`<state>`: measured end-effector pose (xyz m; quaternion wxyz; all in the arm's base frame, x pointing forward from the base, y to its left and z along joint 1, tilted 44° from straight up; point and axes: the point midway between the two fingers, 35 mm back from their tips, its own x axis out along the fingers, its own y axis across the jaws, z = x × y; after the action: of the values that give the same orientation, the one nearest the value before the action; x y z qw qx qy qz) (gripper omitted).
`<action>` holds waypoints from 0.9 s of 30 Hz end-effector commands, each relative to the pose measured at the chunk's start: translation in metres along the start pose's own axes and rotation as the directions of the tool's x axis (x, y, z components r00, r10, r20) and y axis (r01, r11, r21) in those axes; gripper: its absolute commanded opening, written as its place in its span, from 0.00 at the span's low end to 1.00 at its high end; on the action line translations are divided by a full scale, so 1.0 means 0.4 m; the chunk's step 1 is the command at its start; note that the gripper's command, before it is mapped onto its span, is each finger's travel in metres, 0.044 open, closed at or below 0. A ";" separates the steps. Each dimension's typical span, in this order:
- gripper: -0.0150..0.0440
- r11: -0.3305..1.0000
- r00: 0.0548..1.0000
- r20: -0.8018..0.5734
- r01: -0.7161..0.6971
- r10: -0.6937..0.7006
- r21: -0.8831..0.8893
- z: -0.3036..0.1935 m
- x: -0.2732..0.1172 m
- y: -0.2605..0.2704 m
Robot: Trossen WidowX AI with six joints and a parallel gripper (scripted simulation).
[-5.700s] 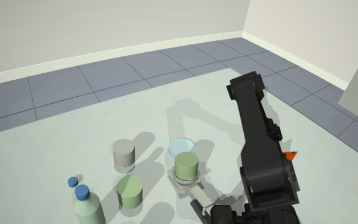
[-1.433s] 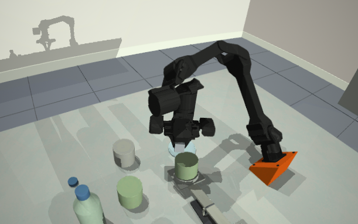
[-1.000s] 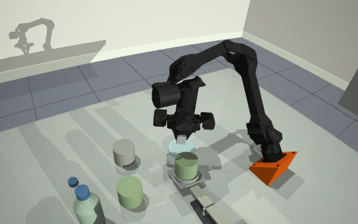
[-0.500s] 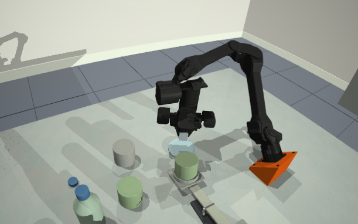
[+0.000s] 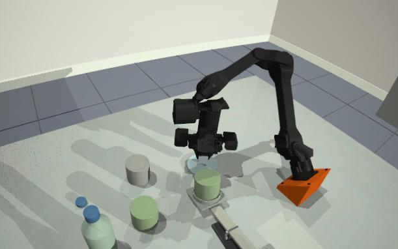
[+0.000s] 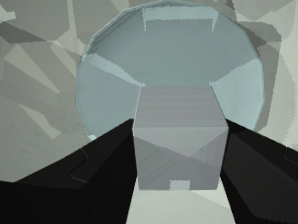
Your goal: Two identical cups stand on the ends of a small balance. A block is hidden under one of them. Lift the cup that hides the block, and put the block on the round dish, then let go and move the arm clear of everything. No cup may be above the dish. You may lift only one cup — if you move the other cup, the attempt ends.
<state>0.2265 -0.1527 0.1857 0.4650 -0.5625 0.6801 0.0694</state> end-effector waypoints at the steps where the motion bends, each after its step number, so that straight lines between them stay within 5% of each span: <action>1: 0.25 1.000 1.000 0.002 -0.004 0.004 -0.006 0.002 0.011 0.004; 12: 0.25 1.000 1.000 0.001 -0.003 0.003 -0.006 0.001 0.052 0.005; 27: 0.92 1.000 1.000 0.000 0.003 -0.003 0.002 -0.002 0.039 -0.001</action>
<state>0.2274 -0.1640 0.1747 0.4652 -0.5634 0.6793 0.0689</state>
